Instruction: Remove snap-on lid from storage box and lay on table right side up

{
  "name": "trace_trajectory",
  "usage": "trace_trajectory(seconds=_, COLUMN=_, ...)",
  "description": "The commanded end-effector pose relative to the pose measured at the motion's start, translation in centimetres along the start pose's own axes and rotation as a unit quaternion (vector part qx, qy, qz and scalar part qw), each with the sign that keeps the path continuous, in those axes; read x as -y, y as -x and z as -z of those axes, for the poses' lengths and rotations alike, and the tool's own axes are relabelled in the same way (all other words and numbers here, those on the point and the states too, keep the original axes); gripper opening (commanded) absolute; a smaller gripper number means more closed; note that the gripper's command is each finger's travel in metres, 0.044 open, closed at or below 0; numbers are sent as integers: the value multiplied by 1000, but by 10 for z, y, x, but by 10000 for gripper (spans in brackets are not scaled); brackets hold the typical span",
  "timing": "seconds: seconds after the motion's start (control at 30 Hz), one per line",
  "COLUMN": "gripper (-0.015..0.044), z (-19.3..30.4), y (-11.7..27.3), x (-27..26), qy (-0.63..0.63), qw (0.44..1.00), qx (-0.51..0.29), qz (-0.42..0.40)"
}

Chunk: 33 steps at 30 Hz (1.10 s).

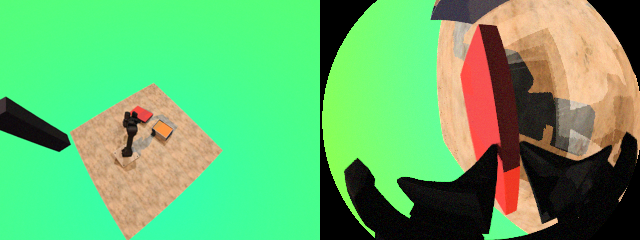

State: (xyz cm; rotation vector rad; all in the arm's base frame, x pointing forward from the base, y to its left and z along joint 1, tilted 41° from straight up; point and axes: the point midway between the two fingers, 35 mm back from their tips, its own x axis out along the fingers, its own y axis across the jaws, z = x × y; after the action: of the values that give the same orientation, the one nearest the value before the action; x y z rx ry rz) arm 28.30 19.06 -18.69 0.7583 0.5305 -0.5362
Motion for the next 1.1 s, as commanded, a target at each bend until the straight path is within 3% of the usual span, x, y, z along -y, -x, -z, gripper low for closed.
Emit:
trace_trajectory(seconds=0.0, gripper=26, z=0, y=0, x=0, qy=0, qw=1000, qx=0, qz=2)
trace_trajectory(seconds=0.3, gripper=262, z=0, y=0, x=-1, qy=1, qw=1000, qx=-2, qz=8)
trace_trajectory(seconds=0.37, gripper=275, z=0, y=0, x=-1, qy=1, qw=1000, qx=-2, qz=8)
trace_trajectory(seconds=0.57, gripper=432, z=-1, y=8, x=7, qy=1, qw=1000, qx=-2, qz=8)
trace_trajectory(seconds=1.07, gripper=440, z=-1, y=32, x=26, qy=2, qw=1000, qx=-3, qz=9)
